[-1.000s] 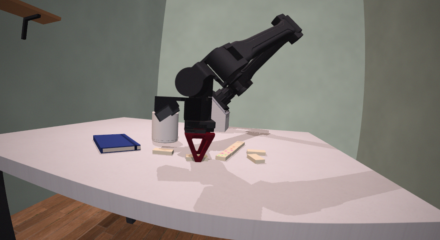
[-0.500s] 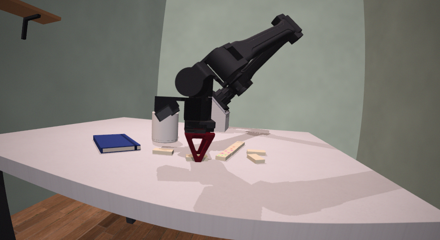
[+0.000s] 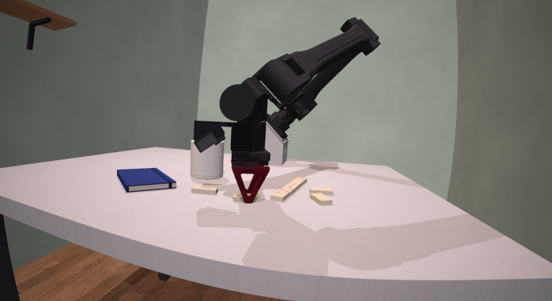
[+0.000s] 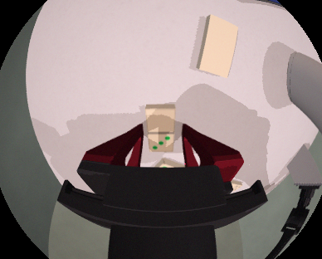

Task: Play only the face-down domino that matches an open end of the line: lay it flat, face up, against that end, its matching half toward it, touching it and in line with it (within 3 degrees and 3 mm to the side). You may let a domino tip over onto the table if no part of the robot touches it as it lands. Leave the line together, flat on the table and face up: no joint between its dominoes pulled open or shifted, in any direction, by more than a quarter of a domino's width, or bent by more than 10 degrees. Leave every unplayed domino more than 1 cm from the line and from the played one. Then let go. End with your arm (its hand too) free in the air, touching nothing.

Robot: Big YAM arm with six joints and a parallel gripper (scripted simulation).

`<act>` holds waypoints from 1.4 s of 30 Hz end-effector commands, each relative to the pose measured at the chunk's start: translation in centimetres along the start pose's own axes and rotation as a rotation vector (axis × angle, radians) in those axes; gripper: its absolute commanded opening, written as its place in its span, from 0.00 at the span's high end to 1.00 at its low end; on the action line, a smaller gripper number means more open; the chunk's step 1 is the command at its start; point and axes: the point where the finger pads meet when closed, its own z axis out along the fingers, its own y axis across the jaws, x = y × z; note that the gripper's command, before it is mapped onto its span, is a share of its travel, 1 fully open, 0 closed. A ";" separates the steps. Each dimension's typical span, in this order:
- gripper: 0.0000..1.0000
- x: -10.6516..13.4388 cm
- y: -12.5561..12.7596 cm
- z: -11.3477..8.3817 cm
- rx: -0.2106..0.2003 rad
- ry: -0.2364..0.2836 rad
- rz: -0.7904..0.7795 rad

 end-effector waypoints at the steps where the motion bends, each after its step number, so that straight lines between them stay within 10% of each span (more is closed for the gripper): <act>1: 0.57 -0.1 0.4 -0.6 -0.011 -0.005 -0.003; 17: 0.57 -0.2 1.7 -2.0 -0.036 -0.018 -0.021; 18: 0.78 -0.1 0.4 -0.6 -0.011 -0.005 -0.003; 42: 0.78 -0.2 1.4 -1.7 -0.030 -0.015 -0.017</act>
